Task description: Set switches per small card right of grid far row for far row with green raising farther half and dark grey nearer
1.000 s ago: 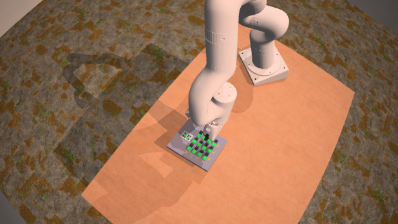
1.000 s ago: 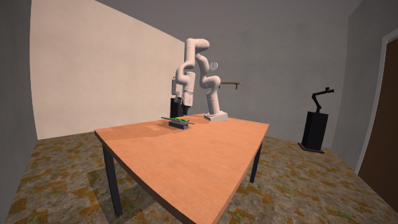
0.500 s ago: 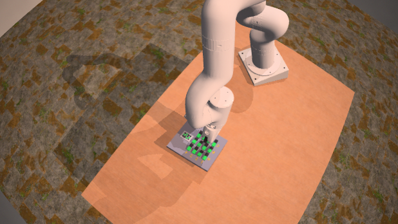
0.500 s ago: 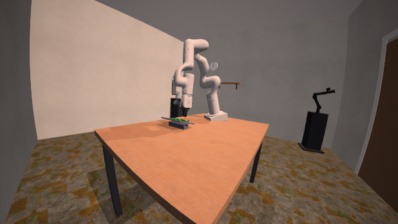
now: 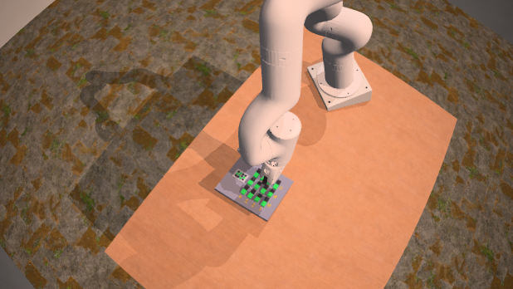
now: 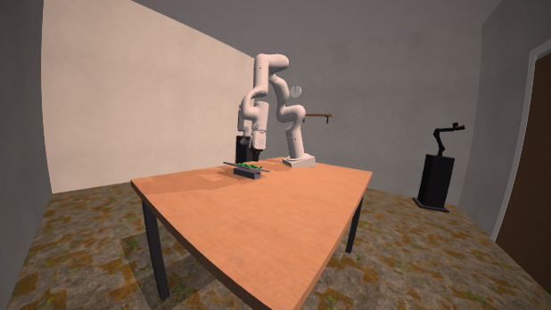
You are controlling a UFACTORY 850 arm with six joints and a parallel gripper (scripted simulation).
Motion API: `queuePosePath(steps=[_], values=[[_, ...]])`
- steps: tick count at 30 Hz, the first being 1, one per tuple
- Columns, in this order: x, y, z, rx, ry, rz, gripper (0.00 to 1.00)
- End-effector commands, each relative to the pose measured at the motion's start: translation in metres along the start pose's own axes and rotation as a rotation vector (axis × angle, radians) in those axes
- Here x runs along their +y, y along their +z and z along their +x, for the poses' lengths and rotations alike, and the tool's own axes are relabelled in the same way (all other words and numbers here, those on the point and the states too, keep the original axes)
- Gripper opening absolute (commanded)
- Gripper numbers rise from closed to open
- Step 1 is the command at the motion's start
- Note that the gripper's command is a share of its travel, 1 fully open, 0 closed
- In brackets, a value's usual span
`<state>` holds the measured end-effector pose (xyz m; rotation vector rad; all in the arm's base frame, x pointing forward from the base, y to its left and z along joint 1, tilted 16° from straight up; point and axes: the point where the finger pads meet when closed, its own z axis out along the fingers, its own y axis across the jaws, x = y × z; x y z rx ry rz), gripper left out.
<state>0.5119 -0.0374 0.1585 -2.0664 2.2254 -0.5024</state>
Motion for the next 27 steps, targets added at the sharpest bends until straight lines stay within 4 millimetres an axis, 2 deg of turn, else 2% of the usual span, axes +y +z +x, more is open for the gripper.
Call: queuePosePath(steps=[1,15,27], values=[[-0.001,0.000,0.000,0.000,0.000,0.002,0.00],[-0.001,0.021,0.000,0.000,0.000,0.002,0.00],[-0.001,0.024,0.000,0.000,0.000,0.002,0.00]])
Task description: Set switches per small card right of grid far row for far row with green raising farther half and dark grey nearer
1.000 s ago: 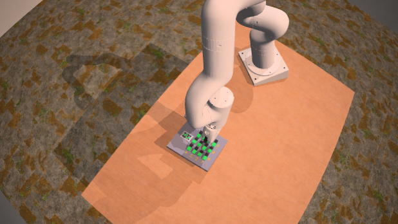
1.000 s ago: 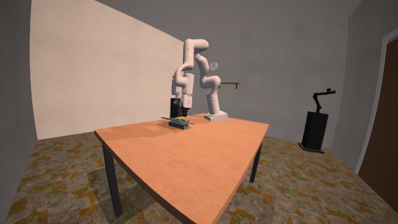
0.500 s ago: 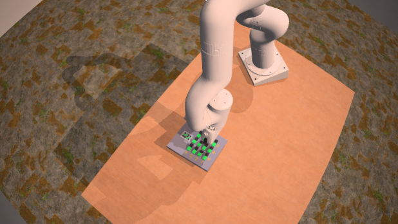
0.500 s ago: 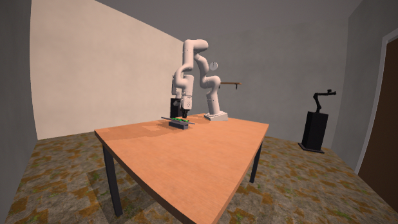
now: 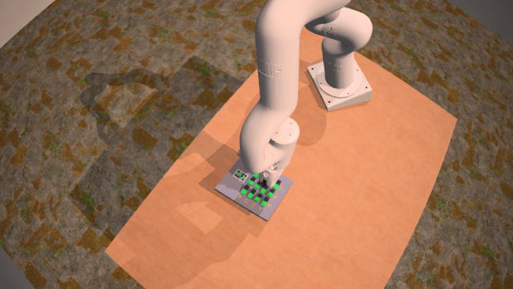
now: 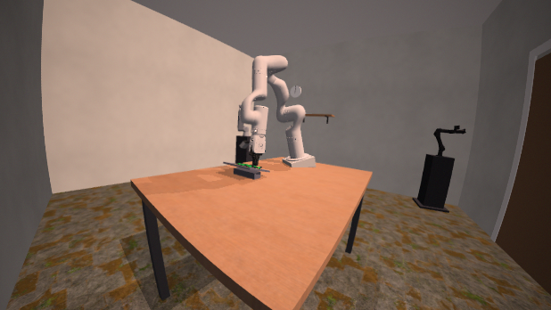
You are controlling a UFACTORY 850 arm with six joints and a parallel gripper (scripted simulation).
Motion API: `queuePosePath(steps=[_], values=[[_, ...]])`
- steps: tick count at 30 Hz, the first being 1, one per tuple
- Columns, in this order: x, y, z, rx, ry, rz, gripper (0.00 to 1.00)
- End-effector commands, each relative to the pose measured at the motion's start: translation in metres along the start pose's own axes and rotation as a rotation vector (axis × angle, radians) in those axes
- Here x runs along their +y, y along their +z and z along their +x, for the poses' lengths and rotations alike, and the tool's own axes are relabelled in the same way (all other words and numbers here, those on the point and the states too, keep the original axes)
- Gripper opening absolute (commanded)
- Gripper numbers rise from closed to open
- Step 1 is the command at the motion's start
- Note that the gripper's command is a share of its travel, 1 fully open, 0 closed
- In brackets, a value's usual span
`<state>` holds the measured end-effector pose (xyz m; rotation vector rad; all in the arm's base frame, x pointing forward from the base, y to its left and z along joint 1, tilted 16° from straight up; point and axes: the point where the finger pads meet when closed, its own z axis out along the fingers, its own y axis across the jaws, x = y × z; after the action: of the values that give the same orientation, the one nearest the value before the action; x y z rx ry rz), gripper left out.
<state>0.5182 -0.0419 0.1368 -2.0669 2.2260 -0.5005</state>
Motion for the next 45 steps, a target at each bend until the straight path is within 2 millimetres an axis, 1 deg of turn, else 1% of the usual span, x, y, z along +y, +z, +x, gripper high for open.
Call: queuePosePath(steps=[1,14,31,36,45], values=[[-0.001,0.001,0.000,0.000,0.000,0.003,0.00],[-0.001,0.005,0.000,0.000,0.000,0.003,0.00],[-0.001,0.005,0.000,0.000,0.000,0.003,0.00],[-0.001,0.002,0.000,0.000,0.000,0.003,0.00],[-0.001,-0.021,0.000,0.000,0.000,0.003,0.00]])
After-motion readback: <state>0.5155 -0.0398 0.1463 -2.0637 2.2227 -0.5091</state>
